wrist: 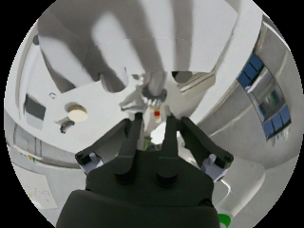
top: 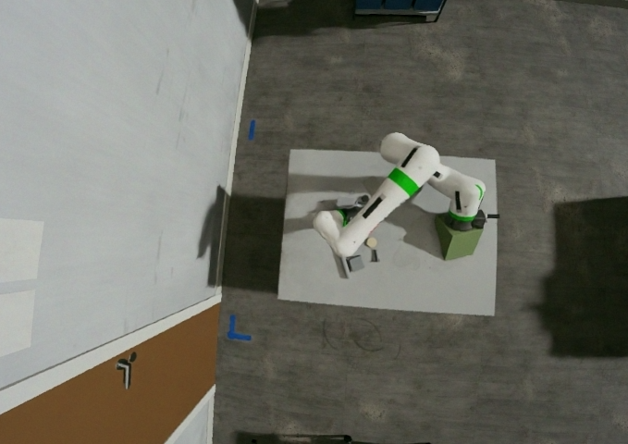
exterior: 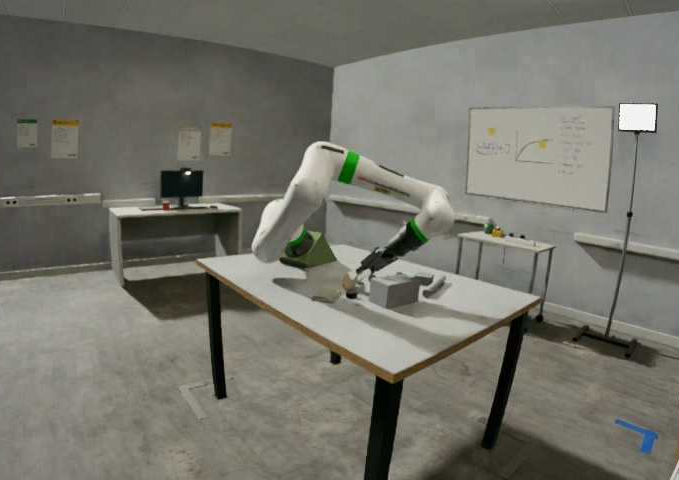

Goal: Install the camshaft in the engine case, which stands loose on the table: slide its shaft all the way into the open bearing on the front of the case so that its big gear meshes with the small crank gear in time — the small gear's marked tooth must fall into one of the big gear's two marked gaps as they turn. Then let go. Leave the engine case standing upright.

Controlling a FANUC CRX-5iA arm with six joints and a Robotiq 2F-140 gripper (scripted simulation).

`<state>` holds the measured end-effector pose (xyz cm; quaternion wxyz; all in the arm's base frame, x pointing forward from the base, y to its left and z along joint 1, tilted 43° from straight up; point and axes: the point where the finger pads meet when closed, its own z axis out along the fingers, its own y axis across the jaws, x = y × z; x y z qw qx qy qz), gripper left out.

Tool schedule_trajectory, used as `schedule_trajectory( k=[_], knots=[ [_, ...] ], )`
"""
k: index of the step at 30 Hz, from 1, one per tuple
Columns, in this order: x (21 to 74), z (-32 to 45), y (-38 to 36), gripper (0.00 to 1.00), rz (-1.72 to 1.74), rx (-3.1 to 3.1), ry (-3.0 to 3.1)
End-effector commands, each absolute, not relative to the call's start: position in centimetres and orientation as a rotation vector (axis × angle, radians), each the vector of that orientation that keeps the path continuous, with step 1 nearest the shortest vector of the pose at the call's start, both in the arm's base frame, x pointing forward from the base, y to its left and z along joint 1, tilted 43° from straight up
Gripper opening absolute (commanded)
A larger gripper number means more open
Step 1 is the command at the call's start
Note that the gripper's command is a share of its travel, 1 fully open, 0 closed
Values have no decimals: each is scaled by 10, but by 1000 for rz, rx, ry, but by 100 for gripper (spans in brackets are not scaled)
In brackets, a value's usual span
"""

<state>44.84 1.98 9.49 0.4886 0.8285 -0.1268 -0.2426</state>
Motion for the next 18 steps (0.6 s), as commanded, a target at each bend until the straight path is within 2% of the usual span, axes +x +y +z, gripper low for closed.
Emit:
schedule_trajectory(
  k=[1, 18],
  knots=[
    [447, 94, 18, 29, -587, 2015, -307],
    [446, 93, 16, 29, -587, 2015, -307]
  ],
)
